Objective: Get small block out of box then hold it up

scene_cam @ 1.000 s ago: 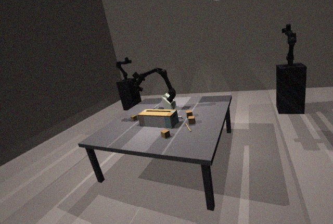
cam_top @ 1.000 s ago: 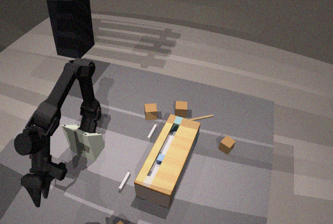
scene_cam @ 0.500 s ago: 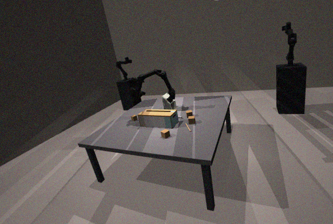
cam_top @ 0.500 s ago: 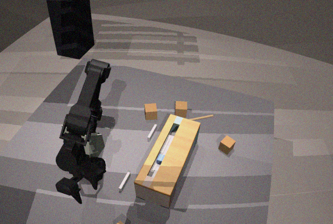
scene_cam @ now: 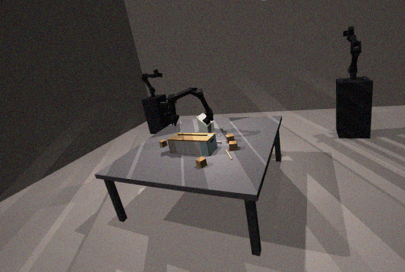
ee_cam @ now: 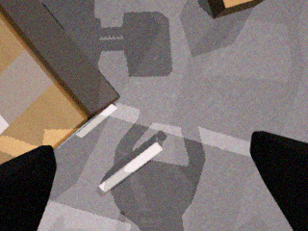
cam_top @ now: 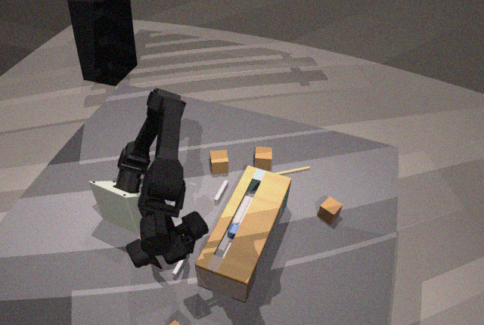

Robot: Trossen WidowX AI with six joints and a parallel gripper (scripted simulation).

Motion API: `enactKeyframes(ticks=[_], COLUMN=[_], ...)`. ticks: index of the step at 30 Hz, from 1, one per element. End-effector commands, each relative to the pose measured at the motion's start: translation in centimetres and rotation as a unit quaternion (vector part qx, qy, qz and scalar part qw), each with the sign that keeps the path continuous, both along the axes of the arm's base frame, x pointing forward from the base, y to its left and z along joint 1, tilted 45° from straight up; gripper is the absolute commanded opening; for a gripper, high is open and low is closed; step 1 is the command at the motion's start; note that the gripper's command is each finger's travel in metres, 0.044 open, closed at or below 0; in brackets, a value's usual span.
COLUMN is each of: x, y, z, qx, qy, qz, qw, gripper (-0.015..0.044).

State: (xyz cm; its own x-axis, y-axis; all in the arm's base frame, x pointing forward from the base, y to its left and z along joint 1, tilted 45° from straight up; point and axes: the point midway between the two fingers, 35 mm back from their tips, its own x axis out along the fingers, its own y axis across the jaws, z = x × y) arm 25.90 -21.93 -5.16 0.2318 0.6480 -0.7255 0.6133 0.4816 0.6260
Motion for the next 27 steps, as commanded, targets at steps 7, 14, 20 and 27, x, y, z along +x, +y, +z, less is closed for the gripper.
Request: enactKeyframes(ticks=[7, 14, 20, 27], x=[3.5, 4.0, 4.0, 4.0], y=[10.3, 12.3, 12.3, 12.4], z=[6.5, 7.9, 7.9, 7.8], qx=[0.203, 0.23, 0.23, 0.23], qy=[0.303, 0.377, 0.377, 0.377], qz=[-0.163, -0.191, -0.191, -0.191], qw=[0.917, 0.877, 0.877, 0.876], gripper=[0.04, 0.04, 0.04, 0.04])
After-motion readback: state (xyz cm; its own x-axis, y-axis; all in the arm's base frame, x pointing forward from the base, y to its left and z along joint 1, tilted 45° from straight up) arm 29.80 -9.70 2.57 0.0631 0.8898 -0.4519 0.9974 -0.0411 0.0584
